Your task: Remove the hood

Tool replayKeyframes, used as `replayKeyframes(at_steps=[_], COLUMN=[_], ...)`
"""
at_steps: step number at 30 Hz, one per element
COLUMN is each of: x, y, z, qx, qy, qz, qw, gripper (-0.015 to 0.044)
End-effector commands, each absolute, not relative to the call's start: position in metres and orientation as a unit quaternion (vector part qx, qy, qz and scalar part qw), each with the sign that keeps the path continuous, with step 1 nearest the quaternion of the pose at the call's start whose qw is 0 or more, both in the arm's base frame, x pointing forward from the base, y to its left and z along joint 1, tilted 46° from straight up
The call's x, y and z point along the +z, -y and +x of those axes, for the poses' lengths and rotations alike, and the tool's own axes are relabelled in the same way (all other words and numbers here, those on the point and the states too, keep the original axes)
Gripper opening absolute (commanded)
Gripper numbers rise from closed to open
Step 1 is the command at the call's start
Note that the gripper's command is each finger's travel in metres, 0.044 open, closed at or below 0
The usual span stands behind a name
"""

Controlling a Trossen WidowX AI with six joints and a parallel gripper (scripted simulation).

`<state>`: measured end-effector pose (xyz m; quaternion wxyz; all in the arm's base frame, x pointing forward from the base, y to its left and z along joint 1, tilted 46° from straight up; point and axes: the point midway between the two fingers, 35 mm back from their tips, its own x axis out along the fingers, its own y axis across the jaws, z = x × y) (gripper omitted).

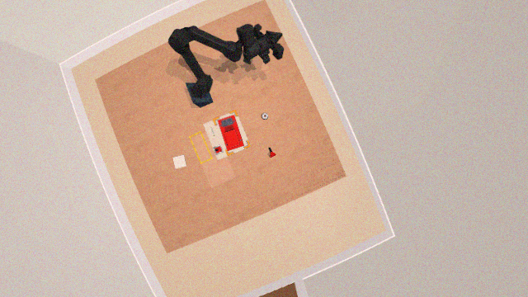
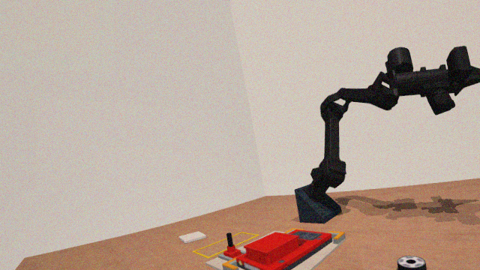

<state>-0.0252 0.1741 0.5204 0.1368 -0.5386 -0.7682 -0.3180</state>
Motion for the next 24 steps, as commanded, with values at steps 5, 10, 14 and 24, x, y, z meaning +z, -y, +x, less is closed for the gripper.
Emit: replayKeyframes(at_steps=[5,10,14,24], x=[0.515,0.5,0.485,0.431], y=[-0.188,-0.217,-0.238,-0.271], z=[-0.012,0.024,0.054,0.137], qx=[-0.27,-0.157,-0.051,0.193], qy=[0.772,0.769,0.755,0.656], qz=[-0.556,-0.596,-0.621,-0.661], qw=[0.145,0.171,0.204,0.309], gripper=[0.0131,0.0263,0.0368,0.044])
